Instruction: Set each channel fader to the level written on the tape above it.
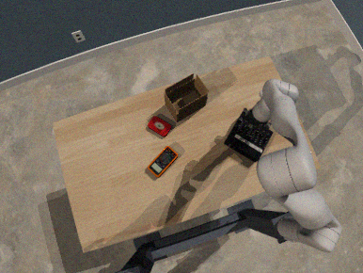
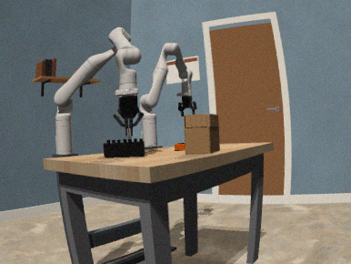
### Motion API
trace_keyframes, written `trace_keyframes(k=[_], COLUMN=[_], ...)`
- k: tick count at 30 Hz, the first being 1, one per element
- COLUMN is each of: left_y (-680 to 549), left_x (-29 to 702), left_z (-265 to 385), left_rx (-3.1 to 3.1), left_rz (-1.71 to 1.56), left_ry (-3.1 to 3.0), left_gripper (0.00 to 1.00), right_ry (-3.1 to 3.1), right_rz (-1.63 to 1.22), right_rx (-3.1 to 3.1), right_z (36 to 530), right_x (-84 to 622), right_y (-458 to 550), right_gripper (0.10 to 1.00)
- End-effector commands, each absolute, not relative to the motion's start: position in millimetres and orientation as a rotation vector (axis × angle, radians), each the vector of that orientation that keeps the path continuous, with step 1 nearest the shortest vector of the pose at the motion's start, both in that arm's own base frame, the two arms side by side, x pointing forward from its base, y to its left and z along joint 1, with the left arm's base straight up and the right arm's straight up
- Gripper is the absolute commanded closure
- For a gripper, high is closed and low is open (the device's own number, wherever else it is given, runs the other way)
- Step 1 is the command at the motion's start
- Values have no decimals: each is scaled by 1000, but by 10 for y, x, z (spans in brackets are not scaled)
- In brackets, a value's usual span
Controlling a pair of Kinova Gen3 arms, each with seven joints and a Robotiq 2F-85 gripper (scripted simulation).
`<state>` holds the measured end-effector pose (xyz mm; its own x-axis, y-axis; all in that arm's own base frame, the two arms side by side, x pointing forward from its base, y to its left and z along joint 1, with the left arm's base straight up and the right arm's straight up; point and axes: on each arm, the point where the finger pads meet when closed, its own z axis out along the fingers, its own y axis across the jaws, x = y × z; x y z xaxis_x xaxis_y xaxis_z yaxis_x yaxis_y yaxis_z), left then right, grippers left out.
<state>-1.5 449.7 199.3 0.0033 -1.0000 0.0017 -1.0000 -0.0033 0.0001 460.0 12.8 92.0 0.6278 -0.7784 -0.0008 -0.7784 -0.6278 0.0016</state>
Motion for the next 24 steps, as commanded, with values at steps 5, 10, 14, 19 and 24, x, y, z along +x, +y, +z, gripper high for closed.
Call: trace_keyframes(k=[5, 10, 14, 19, 24], left_y=[4500, 4500, 4500, 4500, 4500], left_x=[-15, -15, -15, -15, -15], left_z=[2000, 2000, 2000, 2000, 2000], left_rx=[2225, 2225, 2225, 2225, 2225], left_rz=[0, 0, 0, 0, 0], left_ry=[-2218, -2218, -2218, -2218, -2218], left_gripper=[1, 1, 1, 1, 1], right_ry=[-1355, -1355, -1355, -1355, -1355], right_rz=[0, 0, 0, 0, 0], right_rx=[2834, 2834, 2834, 2834, 2834], right_z=[923, 913, 889, 853, 822], right_x=[4605, 4605, 4605, 4605, 4605], right_y=[128, 128, 128, 128, 128], right_gripper=[1000, 1000, 1000, 1000, 1000])
